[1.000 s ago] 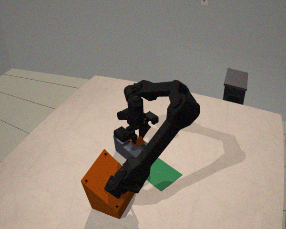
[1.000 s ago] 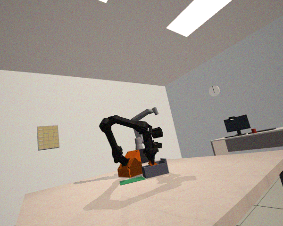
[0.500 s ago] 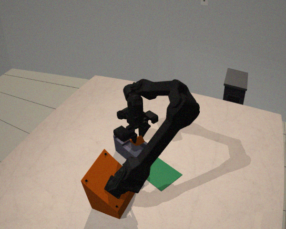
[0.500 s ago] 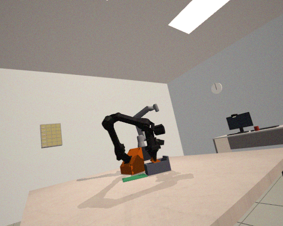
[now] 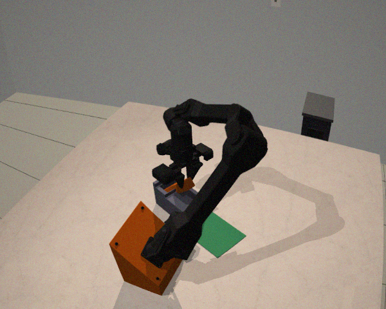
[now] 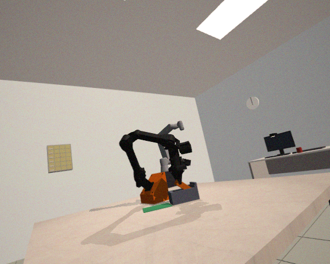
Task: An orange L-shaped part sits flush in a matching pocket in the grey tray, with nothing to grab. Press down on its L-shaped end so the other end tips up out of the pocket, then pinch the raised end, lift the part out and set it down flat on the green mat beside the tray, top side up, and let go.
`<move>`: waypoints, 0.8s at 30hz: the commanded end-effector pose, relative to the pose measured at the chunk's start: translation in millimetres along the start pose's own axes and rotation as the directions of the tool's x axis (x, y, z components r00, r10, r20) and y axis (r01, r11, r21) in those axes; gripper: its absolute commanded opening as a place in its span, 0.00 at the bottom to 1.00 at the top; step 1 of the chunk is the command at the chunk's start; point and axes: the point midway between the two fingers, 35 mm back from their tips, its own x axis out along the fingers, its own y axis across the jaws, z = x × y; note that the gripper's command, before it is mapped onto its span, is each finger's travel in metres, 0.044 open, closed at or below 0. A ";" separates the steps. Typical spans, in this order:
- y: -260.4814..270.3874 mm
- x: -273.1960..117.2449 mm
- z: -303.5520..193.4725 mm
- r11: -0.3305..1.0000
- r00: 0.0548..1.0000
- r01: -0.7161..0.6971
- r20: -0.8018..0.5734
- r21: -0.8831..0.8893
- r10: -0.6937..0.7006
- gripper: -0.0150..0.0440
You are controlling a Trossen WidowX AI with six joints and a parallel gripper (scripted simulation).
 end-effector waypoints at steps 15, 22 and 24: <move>0.0 -29.3 0.1 1.000 1.000 -0.005 0.006 0.005 0.005 0.25; 0.0 -40.5 0.1 1.000 1.000 -0.005 0.007 0.005 0.005 0.25; 0.0 -43.6 0.1 1.000 1.000 -0.005 0.007 0.005 0.005 0.25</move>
